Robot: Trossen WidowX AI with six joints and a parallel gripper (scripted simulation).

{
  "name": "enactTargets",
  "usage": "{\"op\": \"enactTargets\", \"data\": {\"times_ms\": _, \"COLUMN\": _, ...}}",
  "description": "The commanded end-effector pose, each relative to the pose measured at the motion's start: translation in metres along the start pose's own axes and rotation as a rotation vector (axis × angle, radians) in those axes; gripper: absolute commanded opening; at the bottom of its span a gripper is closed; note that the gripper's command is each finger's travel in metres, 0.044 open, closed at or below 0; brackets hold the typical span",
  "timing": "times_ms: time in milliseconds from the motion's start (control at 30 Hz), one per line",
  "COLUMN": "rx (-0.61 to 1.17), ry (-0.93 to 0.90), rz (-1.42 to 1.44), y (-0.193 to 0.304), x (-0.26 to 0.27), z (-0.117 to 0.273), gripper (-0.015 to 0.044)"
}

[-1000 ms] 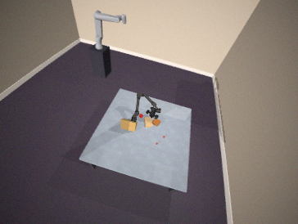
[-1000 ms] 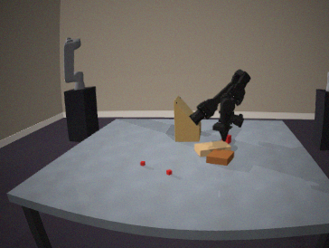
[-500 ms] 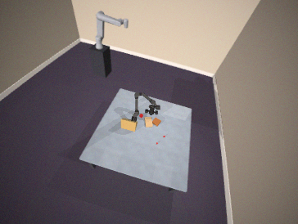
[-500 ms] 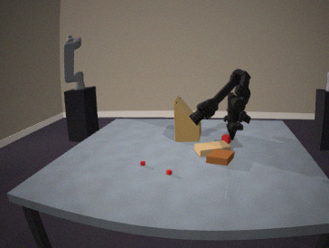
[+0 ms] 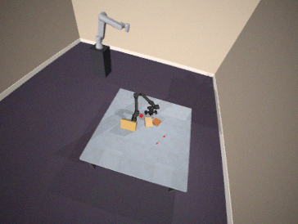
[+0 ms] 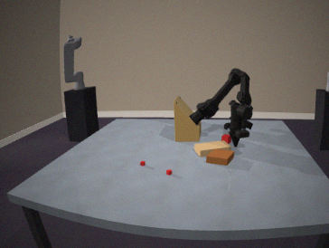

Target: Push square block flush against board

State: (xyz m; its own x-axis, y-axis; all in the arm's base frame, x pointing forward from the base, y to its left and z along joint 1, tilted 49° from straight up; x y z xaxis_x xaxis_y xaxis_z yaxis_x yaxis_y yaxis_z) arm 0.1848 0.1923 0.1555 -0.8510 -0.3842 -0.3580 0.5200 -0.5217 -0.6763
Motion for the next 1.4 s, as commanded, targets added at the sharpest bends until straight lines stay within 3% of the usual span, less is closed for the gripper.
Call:
{"op": "enactTargets", "data": {"times_ms": 0, "rx": -0.001, "ry": -0.005, "rz": -0.014, "y": 0.001, "x": 0.004, "z": -0.016, "gripper": 0.0}}
{"op": "enactTargets", "data": {"times_ms": 1367, "rx": 0.012, "ry": -0.014, "rz": -0.012, "y": 0.057, "x": 0.006, "z": -0.018, "gripper": 0.0}}
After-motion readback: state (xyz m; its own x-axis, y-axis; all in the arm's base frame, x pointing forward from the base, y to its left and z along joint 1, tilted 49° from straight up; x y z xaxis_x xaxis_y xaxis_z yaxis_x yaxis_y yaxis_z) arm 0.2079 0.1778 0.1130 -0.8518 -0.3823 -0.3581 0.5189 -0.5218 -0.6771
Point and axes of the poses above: the point midway between the two fingers, 35 mm back from their tips, its own z axis back along the fingers, its own x axis across the jaws, y = z × x, the point moved 2 cm from there along z, back along the fingers, and after that the axes turned 6 degrees about z, right-handed, at the moved point
